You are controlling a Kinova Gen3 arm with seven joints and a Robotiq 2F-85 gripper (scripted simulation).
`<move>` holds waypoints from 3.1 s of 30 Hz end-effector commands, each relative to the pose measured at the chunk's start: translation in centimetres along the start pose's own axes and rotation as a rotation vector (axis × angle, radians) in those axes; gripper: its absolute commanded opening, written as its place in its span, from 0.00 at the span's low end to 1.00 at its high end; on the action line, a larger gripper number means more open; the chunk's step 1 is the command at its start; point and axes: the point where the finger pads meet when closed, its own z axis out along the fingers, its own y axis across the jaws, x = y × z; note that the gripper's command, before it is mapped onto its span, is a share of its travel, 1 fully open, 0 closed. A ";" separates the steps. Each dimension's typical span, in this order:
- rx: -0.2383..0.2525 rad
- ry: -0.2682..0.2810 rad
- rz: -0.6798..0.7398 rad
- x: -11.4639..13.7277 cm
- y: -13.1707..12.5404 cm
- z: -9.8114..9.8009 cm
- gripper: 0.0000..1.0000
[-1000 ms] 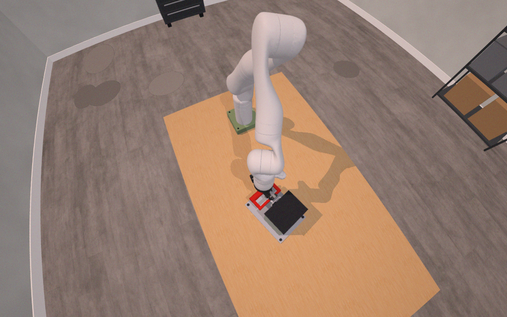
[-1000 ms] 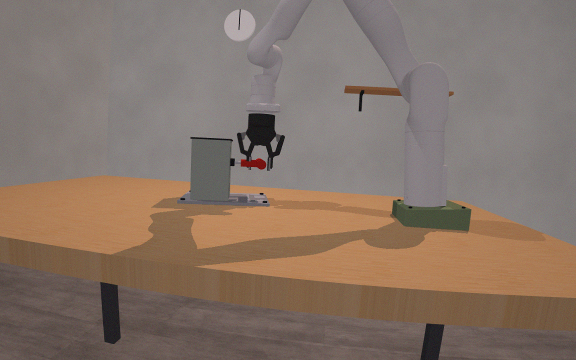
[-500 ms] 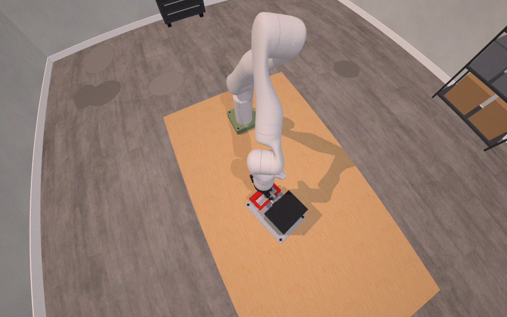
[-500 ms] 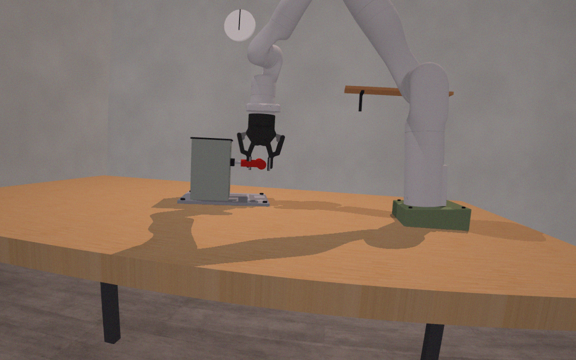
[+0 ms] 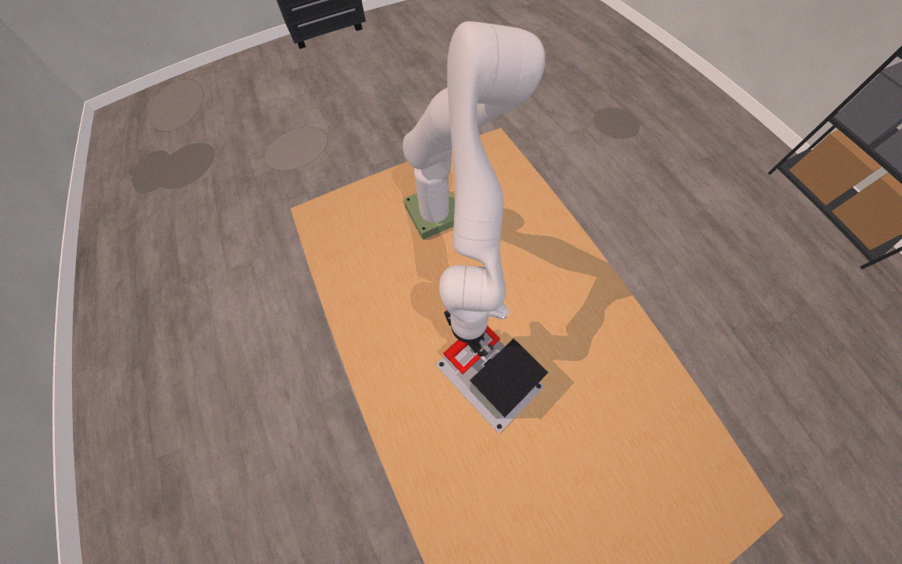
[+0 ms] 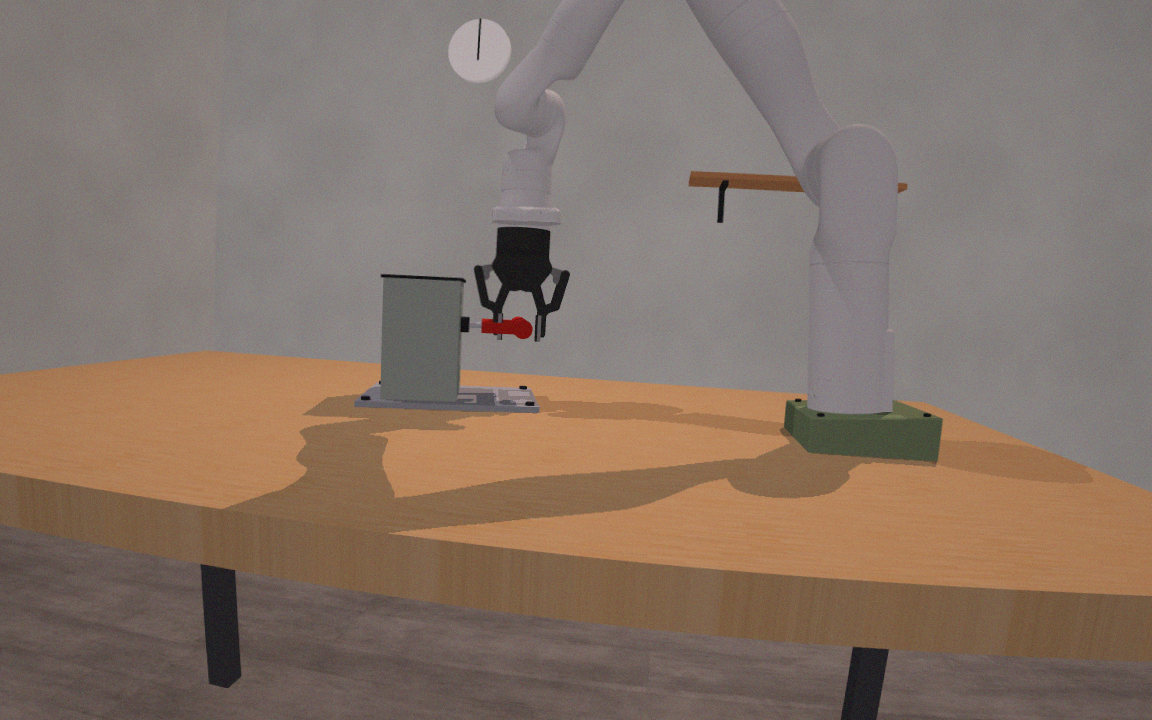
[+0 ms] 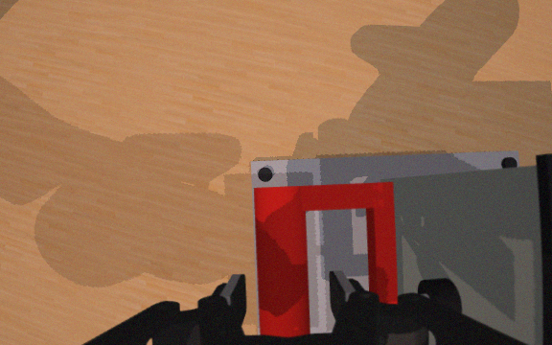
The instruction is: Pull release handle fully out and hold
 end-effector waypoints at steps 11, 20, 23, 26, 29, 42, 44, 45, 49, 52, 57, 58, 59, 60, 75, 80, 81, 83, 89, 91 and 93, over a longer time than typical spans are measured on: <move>-0.002 -0.002 -0.003 -0.1 -0.1 0.1 0.00; -0.005 -0.003 -0.004 -0.1 0.2 0.1 0.00; -0.005 -0.003 -0.004 -0.1 0.2 0.1 0.00; -0.005 -0.003 -0.004 -0.1 0.2 0.1 0.00; -0.005 -0.003 -0.004 -0.1 0.2 0.1 0.00; -0.005 -0.003 -0.004 -0.1 0.2 0.1 0.00; -0.005 -0.003 -0.004 -0.1 0.2 0.1 0.00; -0.005 -0.003 -0.004 -0.1 0.2 0.1 0.00; -0.005 -0.003 -0.004 -0.1 0.2 0.1 0.00; -0.005 -0.003 -0.004 -0.1 0.2 0.1 0.00; -0.005 -0.003 -0.004 -0.1 0.2 0.1 0.00; -0.005 -0.003 -0.004 -0.1 0.2 0.1 0.00; -0.005 -0.003 -0.004 -0.1 0.2 0.1 0.00; -0.005 -0.003 -0.004 -0.1 0.2 0.1 0.00; -0.005 -0.003 -0.004 -0.1 0.2 0.1 0.00; -0.004 -0.001 -0.003 0.0 -0.2 0.1 0.00; -0.004 -0.001 -0.003 0.0 -0.3 0.1 0.00; -0.004 -0.001 -0.003 0.0 -0.3 0.1 0.00; -0.006 -0.004 0.003 -0.3 -1.1 0.0 0.00; -0.006 -0.004 0.003 -0.3 -1.5 0.0 0.00; -0.007 -0.004 0.004 -0.3 -1.9 0.0 0.00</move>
